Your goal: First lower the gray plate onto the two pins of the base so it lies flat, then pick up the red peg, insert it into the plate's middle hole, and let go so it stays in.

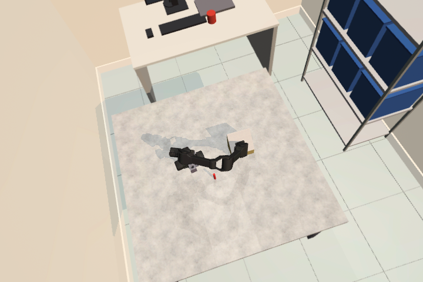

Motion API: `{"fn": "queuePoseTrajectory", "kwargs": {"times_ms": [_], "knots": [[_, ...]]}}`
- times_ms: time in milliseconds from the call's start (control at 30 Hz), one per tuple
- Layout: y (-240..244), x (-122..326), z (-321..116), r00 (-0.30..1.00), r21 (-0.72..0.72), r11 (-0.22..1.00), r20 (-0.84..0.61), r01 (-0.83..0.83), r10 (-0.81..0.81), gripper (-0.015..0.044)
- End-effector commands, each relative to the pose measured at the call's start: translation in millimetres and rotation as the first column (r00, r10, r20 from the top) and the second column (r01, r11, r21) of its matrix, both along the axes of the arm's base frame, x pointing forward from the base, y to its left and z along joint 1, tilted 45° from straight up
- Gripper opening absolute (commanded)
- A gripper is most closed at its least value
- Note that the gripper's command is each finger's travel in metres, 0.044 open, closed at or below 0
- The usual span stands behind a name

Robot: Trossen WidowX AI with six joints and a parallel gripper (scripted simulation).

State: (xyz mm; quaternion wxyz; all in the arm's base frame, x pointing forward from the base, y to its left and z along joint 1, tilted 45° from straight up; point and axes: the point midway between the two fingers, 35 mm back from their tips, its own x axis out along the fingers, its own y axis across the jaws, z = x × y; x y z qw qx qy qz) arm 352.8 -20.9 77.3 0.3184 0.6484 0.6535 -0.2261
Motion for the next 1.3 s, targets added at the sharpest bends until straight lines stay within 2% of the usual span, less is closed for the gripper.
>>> {"fn": "queuePoseTrajectory", "kwargs": {"times_ms": [0,1000,1267], "knots": [[-3,0,-13,1.0,-0.002,1.0,-0.014,0.007,-0.007,0.0],[-24,-4,-107,0.993,0.001,0.997,-0.087,0.083,-0.082,0.0],[-25,-4,-111,0.992,0.001,0.996,-0.091,0.086,-0.086,0.0]]}}
